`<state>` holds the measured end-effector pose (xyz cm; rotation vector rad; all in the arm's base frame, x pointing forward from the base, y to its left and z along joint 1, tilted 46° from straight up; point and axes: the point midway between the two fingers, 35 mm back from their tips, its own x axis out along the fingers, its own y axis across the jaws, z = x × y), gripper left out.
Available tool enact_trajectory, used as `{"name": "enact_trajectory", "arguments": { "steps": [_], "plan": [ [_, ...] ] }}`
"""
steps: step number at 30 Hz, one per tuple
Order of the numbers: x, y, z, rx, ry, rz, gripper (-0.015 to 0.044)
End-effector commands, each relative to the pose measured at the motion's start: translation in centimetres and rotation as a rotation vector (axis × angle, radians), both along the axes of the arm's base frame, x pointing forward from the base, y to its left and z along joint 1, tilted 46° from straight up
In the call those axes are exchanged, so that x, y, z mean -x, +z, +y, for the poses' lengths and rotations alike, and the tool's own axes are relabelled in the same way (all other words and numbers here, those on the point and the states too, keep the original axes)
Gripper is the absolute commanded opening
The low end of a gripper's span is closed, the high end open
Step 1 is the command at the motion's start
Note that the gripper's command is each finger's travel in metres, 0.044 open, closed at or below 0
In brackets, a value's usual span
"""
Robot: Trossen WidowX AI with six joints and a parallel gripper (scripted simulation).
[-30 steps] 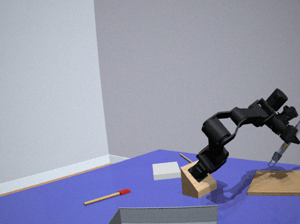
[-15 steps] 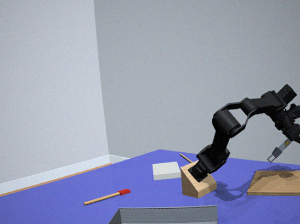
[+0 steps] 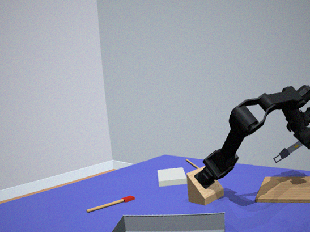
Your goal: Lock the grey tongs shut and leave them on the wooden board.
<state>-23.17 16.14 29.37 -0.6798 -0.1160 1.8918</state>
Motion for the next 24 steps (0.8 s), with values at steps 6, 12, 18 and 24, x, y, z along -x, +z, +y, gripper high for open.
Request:
{"name": "enact_trajectory", "arguments": {
  "steps": [6,12,18,24],
  "plan": [
    [-0.6,0.4,-0.1,0.104,-0.074,-0.03,-0.015],
    [-1.3,0.7,-0.2,0.165,-0.138,-0.058,-0.015],
    [-2.2,1.1,-0.4,0.219,-0.211,-0.087,-0.015],
    [-3.0,1.5,-0.5,0.255,-0.272,-0.11,-0.015]
  ]
}}
